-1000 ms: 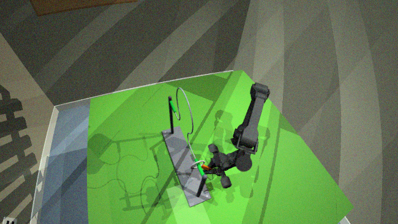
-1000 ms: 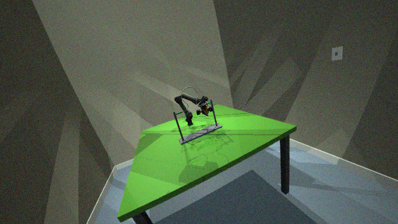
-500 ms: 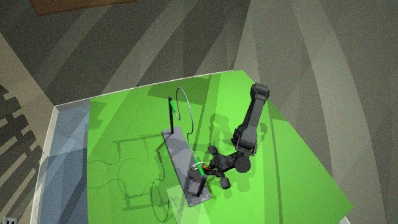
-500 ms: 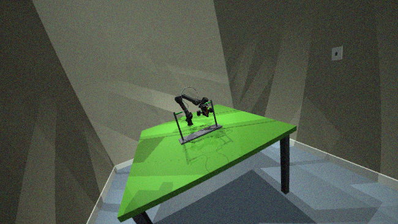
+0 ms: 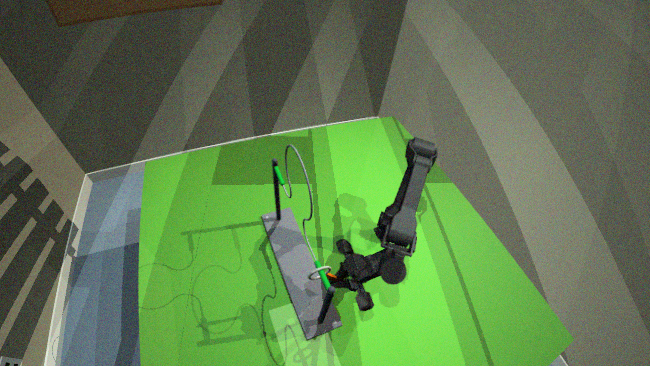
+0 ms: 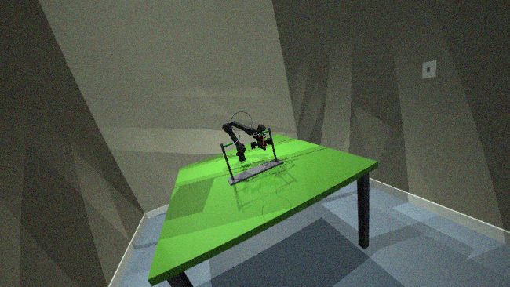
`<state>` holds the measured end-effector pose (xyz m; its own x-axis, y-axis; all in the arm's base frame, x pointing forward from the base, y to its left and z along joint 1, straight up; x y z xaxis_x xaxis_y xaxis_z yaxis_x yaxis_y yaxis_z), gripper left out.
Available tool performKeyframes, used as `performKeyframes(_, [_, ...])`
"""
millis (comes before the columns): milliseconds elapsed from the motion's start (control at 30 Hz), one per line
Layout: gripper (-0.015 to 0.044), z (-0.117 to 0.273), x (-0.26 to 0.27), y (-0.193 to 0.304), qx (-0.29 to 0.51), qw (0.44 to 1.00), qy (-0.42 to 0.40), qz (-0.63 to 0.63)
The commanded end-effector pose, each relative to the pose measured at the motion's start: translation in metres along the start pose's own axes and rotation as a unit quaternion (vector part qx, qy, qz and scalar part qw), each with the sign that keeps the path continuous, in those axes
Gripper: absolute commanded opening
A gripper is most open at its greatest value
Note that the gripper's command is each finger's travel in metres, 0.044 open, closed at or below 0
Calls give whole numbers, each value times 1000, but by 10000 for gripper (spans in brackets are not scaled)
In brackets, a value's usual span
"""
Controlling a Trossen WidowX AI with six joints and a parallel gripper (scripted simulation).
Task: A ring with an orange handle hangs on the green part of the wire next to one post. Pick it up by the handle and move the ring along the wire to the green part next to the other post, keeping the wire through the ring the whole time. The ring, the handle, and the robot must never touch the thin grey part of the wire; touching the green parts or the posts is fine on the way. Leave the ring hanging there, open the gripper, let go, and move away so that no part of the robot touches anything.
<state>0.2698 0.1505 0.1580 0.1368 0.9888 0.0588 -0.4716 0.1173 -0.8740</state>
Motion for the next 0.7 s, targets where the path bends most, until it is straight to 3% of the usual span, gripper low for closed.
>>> performKeyframes(0, [-19,0,0,0,0,1000,0,0])
performKeyframes(233, [160,2,0,0,0,1000,0,0])
performKeyframes(667, [160,47,0,1,2,1000,1,-3])
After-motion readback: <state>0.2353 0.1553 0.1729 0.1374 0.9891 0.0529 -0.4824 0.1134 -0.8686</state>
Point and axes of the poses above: the point midway between the two fingers, 35 mm back from their tips, its own z axis back along the fingers, its own x axis across the jaws, y = z × x, the point moved 1 cm from there along z, back along the fingers, and after that the axes turned 7 degrees about -z, right-handed, at the moved point
